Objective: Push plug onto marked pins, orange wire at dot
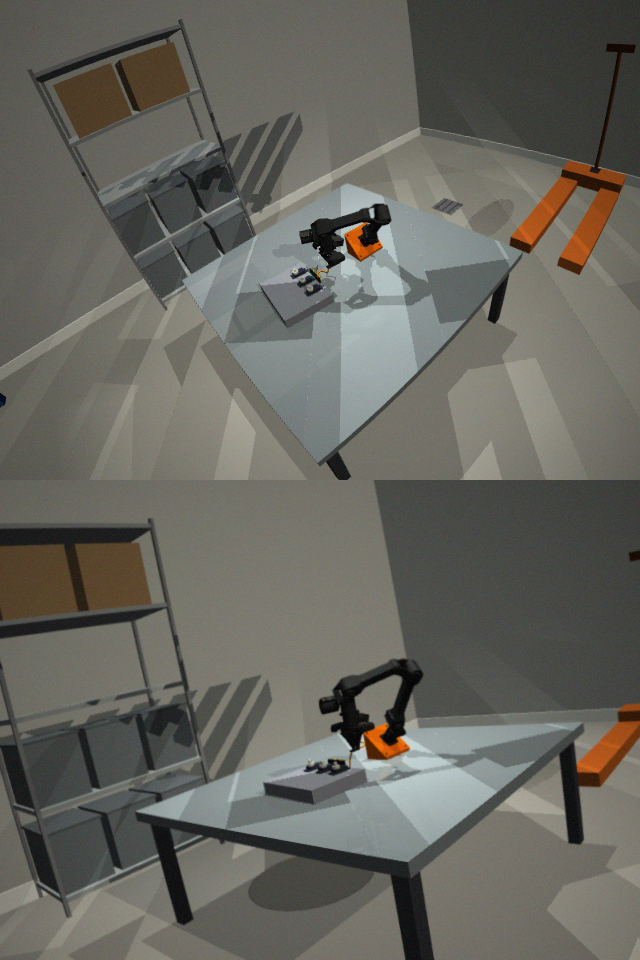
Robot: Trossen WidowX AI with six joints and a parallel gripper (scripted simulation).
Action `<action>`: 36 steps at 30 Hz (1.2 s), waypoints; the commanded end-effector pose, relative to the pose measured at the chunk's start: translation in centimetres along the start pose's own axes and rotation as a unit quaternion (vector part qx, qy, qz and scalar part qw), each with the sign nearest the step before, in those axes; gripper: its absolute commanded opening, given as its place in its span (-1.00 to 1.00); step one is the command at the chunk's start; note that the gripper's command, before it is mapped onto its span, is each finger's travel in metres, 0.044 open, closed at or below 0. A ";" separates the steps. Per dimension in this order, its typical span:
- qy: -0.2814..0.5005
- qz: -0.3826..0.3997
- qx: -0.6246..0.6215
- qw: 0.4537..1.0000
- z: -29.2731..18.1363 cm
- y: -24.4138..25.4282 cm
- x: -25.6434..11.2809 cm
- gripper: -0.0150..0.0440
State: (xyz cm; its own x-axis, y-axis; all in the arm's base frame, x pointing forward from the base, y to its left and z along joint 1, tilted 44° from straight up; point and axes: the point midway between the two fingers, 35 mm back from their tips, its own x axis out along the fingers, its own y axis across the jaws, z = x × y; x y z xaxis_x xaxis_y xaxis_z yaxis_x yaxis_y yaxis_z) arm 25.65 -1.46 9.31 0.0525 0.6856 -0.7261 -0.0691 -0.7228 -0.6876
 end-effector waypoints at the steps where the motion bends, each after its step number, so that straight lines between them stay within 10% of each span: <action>1: 0.001 -0.003 0.010 1.000 0.2 -0.3 1.6 -0.49; 36: 0.002 -0.003 0.012 1.000 -3.6 -0.3 2.1 -0.49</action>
State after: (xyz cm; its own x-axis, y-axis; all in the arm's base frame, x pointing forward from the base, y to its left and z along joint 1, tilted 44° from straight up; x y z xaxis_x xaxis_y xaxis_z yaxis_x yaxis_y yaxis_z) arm 29.39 -0.17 7.81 0.0549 0.6860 -0.7256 -0.0861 -0.7207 -0.6879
